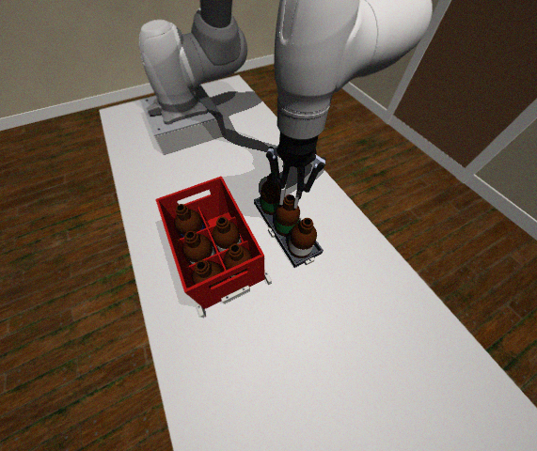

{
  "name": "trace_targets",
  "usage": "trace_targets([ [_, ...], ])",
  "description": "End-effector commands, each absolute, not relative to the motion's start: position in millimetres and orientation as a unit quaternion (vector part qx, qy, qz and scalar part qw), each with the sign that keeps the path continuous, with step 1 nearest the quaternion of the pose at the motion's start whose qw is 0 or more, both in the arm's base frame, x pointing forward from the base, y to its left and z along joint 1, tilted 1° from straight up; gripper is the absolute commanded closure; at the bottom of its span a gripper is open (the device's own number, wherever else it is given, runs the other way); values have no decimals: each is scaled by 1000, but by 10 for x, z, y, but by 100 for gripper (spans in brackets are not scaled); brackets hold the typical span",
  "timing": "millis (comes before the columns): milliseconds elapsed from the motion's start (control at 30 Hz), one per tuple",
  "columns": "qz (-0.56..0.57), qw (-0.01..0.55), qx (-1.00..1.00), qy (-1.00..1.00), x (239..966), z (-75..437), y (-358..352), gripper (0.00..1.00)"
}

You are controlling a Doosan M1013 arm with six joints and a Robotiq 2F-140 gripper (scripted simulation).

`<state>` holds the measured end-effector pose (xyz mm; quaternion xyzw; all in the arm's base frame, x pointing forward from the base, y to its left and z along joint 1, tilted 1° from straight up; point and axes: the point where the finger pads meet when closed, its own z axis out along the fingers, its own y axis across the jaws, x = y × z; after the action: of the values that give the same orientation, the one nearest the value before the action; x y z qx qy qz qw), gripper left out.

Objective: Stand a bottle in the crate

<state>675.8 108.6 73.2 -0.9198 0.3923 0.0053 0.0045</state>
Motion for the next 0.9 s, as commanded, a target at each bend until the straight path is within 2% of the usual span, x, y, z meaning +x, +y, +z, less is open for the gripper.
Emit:
trace_targets([
  [0, 7, 4, -920, 392, 6728, 775, 1108, 100],
  [867, 7, 4, -920, 392, 6708, 1021, 1122, 100],
])
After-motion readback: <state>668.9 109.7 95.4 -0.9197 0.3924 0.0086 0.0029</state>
